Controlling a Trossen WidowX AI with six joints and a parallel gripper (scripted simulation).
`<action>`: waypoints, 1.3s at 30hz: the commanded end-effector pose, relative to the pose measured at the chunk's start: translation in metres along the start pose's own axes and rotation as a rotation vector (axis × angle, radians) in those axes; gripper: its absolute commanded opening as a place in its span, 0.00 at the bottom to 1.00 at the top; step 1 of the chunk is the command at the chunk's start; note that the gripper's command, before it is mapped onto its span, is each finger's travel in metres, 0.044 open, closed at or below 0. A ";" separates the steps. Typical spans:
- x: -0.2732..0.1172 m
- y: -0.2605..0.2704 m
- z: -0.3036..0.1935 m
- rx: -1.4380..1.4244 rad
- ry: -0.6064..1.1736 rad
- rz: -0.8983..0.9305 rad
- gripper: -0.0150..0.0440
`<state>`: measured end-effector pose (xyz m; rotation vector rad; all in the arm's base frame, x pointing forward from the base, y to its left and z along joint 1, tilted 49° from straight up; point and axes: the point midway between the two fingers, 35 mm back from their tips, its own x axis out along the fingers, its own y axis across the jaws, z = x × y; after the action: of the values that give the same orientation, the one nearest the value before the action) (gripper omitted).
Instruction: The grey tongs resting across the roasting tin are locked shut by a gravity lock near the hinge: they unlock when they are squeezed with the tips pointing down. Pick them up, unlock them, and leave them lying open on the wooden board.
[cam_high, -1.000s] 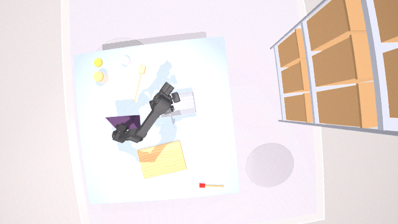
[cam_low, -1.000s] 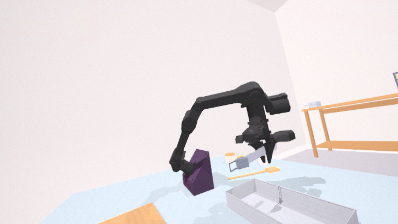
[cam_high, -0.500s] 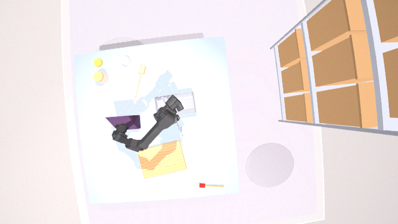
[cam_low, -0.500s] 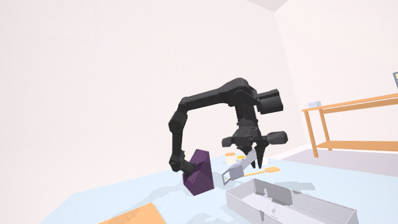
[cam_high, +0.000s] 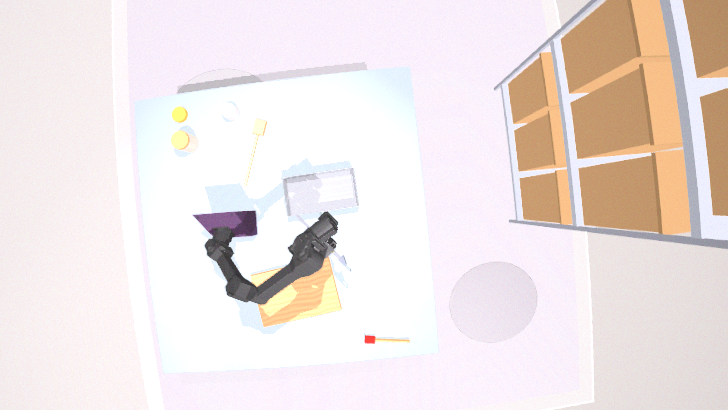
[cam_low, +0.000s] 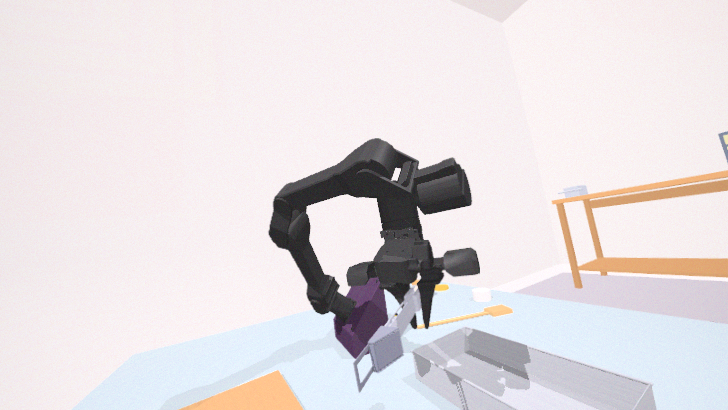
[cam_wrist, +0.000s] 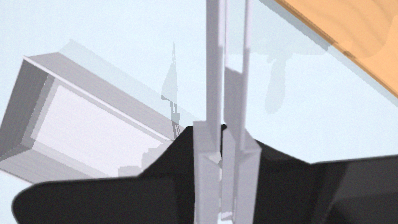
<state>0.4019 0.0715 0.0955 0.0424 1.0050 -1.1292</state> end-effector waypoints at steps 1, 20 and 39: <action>-0.003 -0.024 0.024 -0.075 -0.011 0.005 0.00; -0.003 -0.077 0.065 -0.268 -0.018 0.000 0.00; -0.008 -0.179 0.113 -0.670 -0.038 0.005 0.00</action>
<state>0.3488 -0.0529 0.2294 -0.4557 1.2915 -0.7804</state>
